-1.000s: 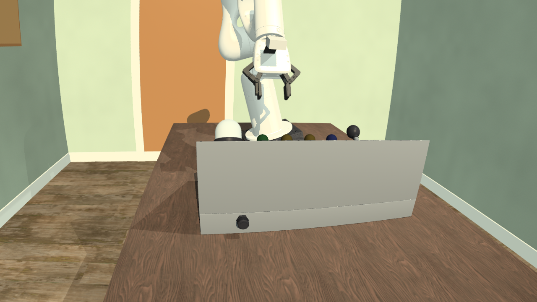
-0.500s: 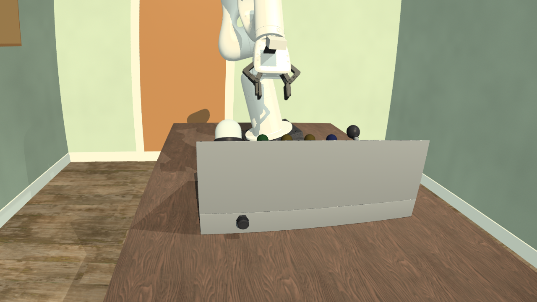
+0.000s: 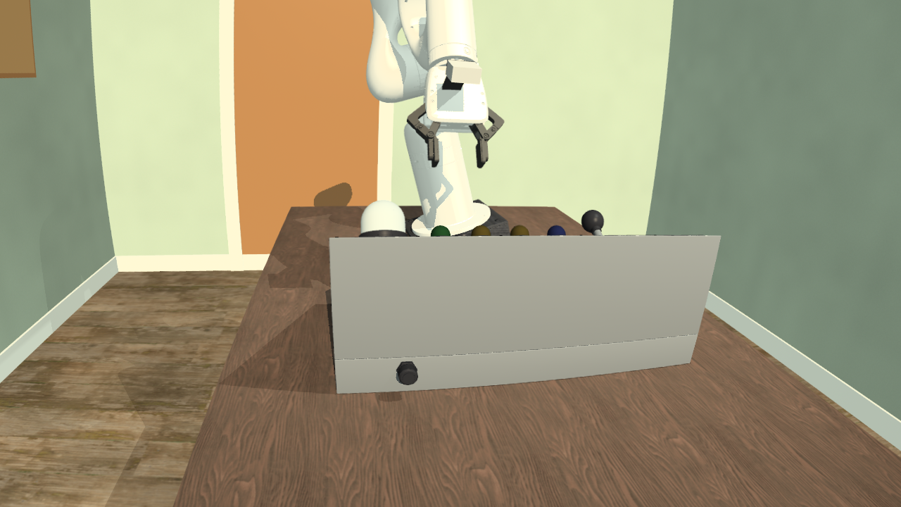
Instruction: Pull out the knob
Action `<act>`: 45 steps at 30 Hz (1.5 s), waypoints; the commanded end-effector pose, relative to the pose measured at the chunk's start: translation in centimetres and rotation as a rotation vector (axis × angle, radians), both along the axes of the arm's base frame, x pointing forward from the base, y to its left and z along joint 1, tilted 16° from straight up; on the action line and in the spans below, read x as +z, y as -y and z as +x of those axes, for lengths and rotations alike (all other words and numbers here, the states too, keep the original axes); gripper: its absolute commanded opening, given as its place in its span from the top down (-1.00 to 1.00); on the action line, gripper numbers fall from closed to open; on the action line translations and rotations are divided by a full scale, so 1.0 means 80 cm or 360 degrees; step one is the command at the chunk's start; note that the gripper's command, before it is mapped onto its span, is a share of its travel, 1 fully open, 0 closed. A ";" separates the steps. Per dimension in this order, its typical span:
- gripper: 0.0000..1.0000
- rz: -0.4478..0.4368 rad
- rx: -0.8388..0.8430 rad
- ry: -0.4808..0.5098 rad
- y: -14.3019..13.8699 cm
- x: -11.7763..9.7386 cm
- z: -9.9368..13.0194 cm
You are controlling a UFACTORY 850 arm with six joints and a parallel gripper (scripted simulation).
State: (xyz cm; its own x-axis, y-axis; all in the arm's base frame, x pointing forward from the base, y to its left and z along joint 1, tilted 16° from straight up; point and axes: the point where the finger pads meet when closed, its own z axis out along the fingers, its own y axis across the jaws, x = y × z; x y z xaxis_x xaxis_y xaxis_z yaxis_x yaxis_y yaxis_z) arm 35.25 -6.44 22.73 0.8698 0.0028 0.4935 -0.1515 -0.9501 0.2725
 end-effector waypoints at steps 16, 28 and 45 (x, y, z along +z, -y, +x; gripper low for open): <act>-0.52 0.0000 0.0000 0.0002 0.000 0.001 0.001; -0.52 0.0000 0.0000 0.0002 0.000 0.001 0.001; -0.52 0.0000 0.0000 0.0003 0.002 -0.004 0.004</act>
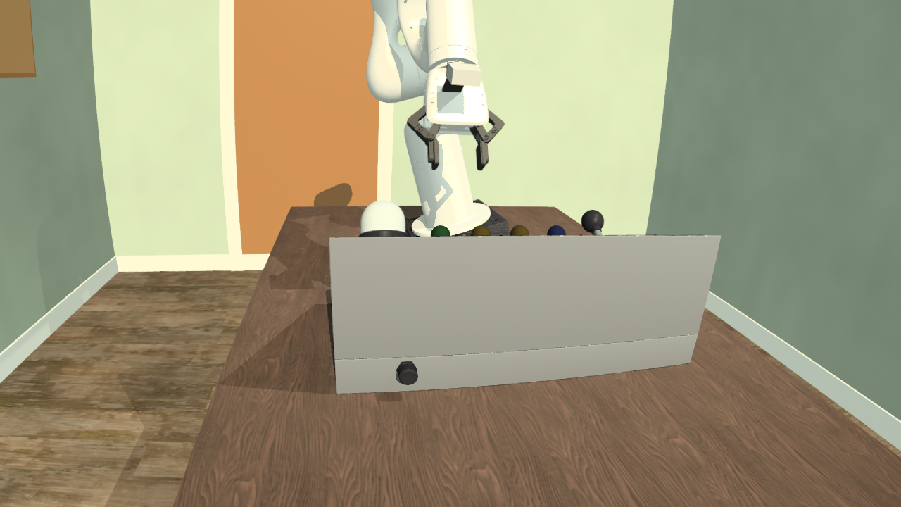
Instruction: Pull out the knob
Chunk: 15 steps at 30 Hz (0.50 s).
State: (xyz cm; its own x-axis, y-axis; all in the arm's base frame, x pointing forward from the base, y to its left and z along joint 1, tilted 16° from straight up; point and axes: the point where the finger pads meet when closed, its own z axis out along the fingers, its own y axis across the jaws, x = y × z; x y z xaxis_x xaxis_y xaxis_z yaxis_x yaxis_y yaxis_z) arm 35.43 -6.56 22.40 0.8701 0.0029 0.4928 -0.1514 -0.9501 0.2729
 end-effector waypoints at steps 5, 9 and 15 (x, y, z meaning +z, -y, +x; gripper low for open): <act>-0.52 0.0000 0.0000 0.0004 0.003 -0.007 0.005; -0.52 0.0000 0.0000 0.0004 0.006 -0.016 0.010; -0.52 0.0000 0.0000 0.0004 0.012 -0.032 0.020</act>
State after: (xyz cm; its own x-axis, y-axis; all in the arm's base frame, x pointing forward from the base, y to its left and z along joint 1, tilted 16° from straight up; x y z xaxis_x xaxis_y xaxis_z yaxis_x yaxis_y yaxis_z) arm 36.50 -7.26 20.47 0.8732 0.0012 0.4873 -0.1515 -0.9498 0.2738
